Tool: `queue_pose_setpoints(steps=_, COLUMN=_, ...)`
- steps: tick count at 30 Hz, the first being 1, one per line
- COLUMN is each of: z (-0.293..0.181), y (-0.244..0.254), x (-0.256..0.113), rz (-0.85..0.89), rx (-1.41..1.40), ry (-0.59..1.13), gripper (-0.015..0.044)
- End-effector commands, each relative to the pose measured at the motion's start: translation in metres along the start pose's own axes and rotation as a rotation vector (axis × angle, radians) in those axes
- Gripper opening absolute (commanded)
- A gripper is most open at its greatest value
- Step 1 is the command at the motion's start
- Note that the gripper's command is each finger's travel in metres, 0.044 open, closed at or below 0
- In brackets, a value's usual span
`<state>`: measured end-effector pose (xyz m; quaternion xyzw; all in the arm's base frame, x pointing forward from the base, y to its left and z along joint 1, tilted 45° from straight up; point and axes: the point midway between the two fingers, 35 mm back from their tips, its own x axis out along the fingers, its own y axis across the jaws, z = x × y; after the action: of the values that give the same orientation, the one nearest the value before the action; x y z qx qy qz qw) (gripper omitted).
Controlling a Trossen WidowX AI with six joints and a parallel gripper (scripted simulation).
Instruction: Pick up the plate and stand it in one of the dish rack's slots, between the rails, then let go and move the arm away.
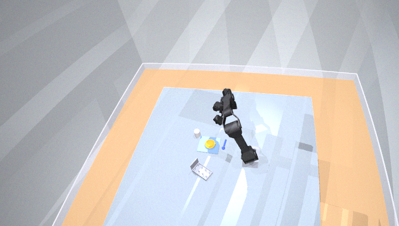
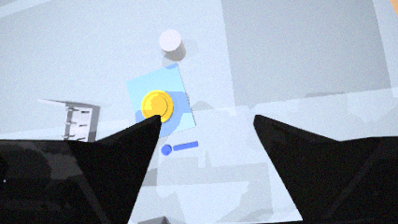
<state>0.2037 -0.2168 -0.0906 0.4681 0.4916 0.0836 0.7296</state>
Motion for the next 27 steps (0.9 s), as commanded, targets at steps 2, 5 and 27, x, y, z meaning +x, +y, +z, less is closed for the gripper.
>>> queue_pose_setpoints(steps=2, z=0.015, y=0.033, x=0.008, rz=-0.025, rx=-0.114, ry=0.139, gripper=0.0400)
queue_pose_setpoints(steps=5, z=0.020, y=0.049, x=0.013, rz=-0.038, rx=-0.165, ry=0.201, gripper=0.0400)
queue_pose_setpoints(steps=27, z=0.013, y=0.117, x=0.064, rz=-0.062, rx=-0.379, ry=0.486, gripper=0.0400)
